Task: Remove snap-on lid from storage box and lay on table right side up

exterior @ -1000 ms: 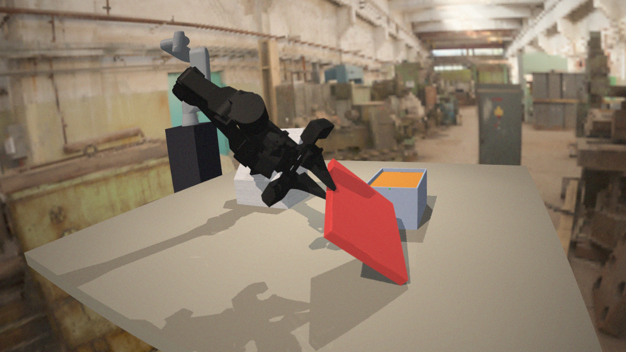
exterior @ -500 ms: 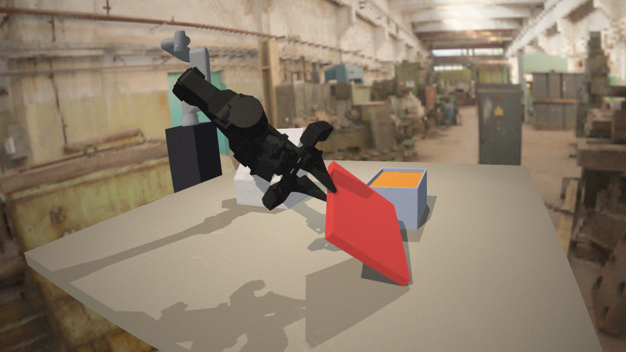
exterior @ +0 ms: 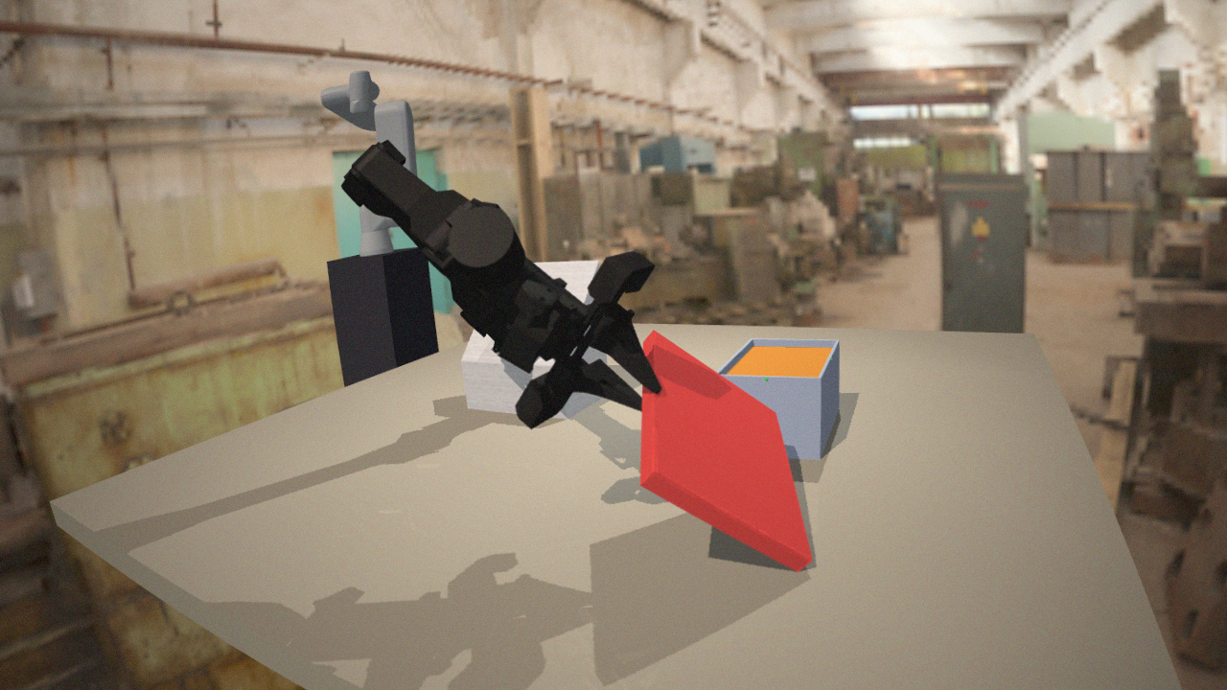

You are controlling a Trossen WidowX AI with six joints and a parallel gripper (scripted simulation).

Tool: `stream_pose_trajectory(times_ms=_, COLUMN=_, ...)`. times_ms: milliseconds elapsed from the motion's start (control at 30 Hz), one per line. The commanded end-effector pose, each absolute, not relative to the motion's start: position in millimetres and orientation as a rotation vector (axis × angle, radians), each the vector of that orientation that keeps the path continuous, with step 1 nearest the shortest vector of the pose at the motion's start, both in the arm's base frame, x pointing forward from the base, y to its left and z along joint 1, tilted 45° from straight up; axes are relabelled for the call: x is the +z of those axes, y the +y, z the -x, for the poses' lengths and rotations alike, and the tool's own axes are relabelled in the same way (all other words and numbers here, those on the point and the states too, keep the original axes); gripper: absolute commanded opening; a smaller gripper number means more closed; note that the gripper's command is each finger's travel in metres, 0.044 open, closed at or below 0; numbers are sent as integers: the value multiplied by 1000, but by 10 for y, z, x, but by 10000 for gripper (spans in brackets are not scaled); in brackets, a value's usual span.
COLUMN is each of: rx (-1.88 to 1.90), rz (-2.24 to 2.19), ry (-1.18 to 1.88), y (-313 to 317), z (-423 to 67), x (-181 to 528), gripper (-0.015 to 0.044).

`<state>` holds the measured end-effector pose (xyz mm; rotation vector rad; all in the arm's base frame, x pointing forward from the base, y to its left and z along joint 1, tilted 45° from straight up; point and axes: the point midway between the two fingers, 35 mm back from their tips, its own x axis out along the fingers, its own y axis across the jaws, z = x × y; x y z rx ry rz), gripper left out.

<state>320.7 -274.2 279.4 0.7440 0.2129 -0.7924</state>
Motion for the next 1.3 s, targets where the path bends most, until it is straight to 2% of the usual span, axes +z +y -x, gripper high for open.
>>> stream_pose_trajectory(times_ms=0, rx=-814, rz=-753, ry=236, y=-2821, z=-3187, x=2655, gripper=0)
stream_pose_trajectory(times_ms=1267, rx=-815, rz=-751, ry=236, y=-3036, z=-3149, x=2445, gripper=0)
